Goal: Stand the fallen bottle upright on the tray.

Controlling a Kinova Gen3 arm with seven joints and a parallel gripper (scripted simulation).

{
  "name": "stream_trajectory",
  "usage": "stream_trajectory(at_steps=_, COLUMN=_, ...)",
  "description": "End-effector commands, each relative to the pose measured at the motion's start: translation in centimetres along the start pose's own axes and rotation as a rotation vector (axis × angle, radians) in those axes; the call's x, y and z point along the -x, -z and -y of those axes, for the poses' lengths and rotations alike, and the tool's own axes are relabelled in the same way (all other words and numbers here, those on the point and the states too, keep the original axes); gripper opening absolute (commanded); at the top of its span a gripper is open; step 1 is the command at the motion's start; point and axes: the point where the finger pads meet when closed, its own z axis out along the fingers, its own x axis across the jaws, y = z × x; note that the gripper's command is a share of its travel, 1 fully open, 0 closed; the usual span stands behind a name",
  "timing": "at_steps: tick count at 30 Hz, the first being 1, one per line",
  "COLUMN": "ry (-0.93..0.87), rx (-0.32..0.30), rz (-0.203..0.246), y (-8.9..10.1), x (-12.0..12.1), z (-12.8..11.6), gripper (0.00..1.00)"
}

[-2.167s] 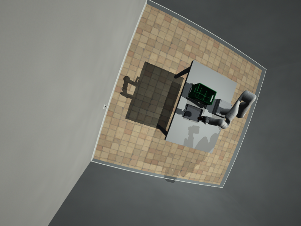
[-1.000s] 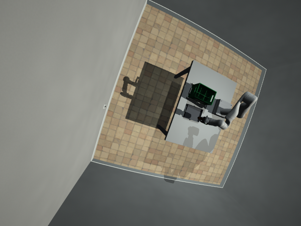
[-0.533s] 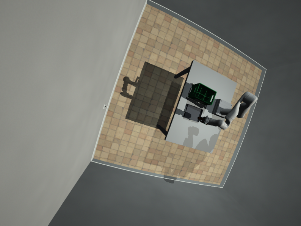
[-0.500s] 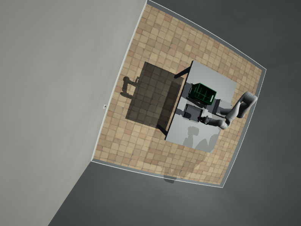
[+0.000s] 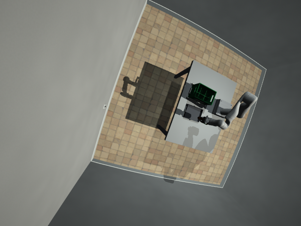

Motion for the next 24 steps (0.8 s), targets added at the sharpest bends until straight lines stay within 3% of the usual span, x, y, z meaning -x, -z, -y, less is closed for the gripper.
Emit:
stream_trajectory(at_steps=1, ry=-0.009, rx=-0.002, rz=0.001, y=0.08, x=0.04, z=0.03, gripper=0.0)
stream_trajectory(at_steps=24, ry=-0.254, rx=-0.002, rz=0.001, y=0.08, x=0.04, z=0.03, gripper=0.0)
